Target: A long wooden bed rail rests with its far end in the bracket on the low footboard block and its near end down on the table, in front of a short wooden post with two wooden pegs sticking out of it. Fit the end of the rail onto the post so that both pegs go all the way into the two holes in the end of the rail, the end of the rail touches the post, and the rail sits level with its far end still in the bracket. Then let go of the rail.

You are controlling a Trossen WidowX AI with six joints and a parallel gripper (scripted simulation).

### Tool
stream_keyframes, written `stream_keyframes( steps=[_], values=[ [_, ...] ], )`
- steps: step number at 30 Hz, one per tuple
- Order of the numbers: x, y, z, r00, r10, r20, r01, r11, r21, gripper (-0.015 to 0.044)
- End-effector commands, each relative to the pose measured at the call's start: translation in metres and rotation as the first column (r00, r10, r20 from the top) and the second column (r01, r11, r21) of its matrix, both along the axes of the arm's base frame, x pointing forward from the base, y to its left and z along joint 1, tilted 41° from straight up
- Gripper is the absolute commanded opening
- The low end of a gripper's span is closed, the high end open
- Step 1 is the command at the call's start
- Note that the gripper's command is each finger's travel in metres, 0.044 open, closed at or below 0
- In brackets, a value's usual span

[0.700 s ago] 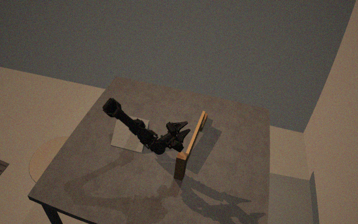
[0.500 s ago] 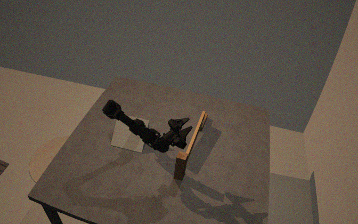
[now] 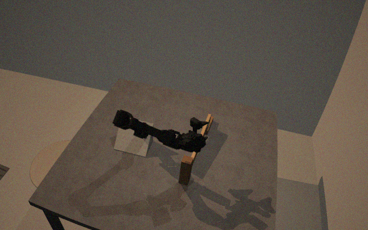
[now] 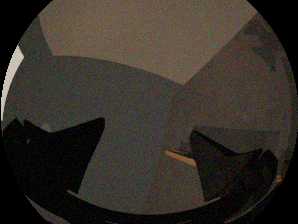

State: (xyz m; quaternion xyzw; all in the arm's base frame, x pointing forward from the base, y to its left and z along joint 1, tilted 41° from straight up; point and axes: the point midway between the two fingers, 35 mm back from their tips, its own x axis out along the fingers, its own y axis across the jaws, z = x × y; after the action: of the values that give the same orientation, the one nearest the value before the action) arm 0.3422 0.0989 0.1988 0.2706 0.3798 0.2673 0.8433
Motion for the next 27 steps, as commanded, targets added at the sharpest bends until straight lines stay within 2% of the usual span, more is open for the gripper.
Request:
stream_keyframes(
  steps=[1, 4, 6, 8, 11, 14, 15, 17, 27],
  values=[
    [0.009, -0.005, -0.04, 0.999, 0.038, -0.027, -0.044, 0.963, -0.266, 0.044],
    [0.01, -0.014, -0.083, 0.984, 0.142, -0.111, -0.18, 0.799, -0.573, 0.044],
    [0.005, -0.023, -0.107, 0.95, 0.23, -0.211, -0.31, 0.612, -0.728, 0.044],
    [-0.002, -0.034, -0.126, 0.885, 0.311, -0.346, -0.448, 0.369, -0.814, 0.044],
    [-0.011, -0.05, -0.142, 0.712, 0.377, -0.593, -0.619, -0.063, -0.783, 0.044],
    [-0.017, -0.064, -0.146, 0.449, 0.32, -0.834, -0.669, -0.498, -0.551, 0.044],
    [-0.017, -0.066, -0.145, 0.373, 0.282, -0.884, -0.656, -0.593, -0.467, 0.044],
    [-0.016, -0.068, -0.144, 0.312, 0.244, -0.918, -0.637, -0.663, -0.393, 0.044],
    [-0.016, -0.066, -0.145, 0.312, 0.244, -0.918, -0.637, -0.663, -0.393, 0.044]
  ],
)
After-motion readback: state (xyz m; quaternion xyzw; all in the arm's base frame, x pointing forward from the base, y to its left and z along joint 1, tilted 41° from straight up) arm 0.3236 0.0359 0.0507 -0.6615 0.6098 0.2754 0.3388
